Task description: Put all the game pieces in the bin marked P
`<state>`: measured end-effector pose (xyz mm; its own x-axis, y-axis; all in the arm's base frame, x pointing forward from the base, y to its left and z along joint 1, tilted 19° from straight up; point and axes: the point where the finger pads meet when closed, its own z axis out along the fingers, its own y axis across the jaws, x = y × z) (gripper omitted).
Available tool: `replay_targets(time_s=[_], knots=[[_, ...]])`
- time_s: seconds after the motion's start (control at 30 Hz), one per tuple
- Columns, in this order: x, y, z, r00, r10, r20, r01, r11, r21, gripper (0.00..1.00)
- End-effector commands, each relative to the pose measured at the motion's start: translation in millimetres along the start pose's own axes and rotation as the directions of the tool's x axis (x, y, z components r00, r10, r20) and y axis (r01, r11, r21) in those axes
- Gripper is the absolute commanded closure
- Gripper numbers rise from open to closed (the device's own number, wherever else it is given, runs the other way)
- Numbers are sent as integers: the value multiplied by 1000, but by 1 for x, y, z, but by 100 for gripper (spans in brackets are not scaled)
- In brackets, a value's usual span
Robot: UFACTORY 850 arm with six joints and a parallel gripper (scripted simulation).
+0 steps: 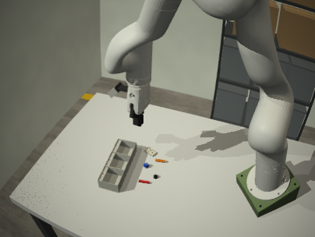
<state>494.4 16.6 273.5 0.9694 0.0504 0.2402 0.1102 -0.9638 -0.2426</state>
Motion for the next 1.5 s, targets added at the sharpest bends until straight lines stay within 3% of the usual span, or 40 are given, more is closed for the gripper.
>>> replay_targets(time_s=[0.0, 0.03, 0.2, 0.7, 0.8, 1.2, 1.27, 1.47], knots=[[-18, -2, 1, 1000, -15, -8, 15, 1000, -11, 93], [-26, -2, 2, 999, -53, -9, 53, 998, -37, 93], [-47, -3, 5, 999, -53, -9, 53, 998, -37, 93], [-47, -3, 5, 999, -53, -9, 53, 998, -37, 93], [-30, 0, 23, 985, -174, -5, 174, 984, -38, 93], [38, 13, 94, 985, -174, -5, 174, 984, -38, 93], [38, 13, 94, 985, -174, -5, 174, 984, -38, 93], [69, 18, 127, 985, -174, -5, 174, 984, -38, 93]])
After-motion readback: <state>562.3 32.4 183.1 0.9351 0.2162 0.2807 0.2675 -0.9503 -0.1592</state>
